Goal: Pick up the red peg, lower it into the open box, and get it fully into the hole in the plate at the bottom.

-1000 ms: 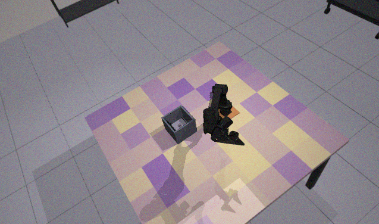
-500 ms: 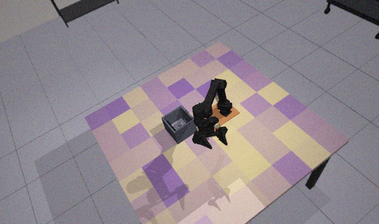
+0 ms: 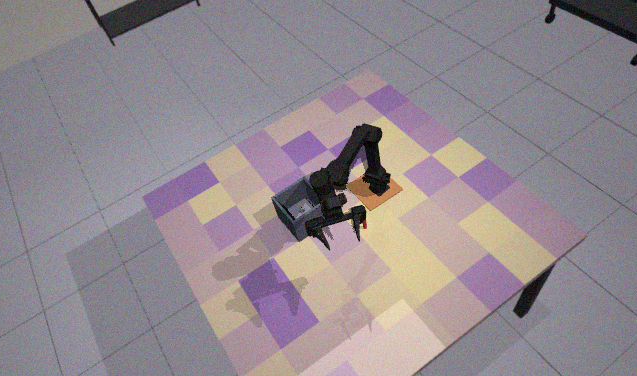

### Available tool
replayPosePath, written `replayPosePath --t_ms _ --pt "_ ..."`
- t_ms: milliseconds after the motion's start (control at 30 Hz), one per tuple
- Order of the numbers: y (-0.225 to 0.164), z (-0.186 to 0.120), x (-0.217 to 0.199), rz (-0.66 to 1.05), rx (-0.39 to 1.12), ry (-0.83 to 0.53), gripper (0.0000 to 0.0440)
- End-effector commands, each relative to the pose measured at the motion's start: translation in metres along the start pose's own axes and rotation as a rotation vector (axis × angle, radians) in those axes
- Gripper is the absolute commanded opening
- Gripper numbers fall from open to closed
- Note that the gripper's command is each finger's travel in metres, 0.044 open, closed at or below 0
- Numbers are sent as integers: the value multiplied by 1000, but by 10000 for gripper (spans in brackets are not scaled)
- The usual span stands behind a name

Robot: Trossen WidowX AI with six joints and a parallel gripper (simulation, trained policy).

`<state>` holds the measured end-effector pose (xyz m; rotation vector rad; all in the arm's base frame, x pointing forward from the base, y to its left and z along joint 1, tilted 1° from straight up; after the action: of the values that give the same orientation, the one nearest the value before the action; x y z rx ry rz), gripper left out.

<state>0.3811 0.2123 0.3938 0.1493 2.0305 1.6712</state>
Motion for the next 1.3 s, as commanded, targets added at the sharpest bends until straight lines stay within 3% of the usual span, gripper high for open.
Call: replayPosePath --t_ms 0,567,1267 --pt "-10 -10 -2 88 48 -25 440" --pt "-65 -65 12 607 312 -138 440" --pt "-115 -115 72 1249 644 -248 439"
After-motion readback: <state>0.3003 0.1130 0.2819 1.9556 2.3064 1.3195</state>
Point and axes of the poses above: the point midway between the two fingers, 35 mm back from their tips, its own z axis out along the fingers, its own x axis across the jaws, y = z × x, the point moved 4 cm from there along -z, back along the fingers, and after that the axes turned 14 degrees about -z, right-handed, at the moved point
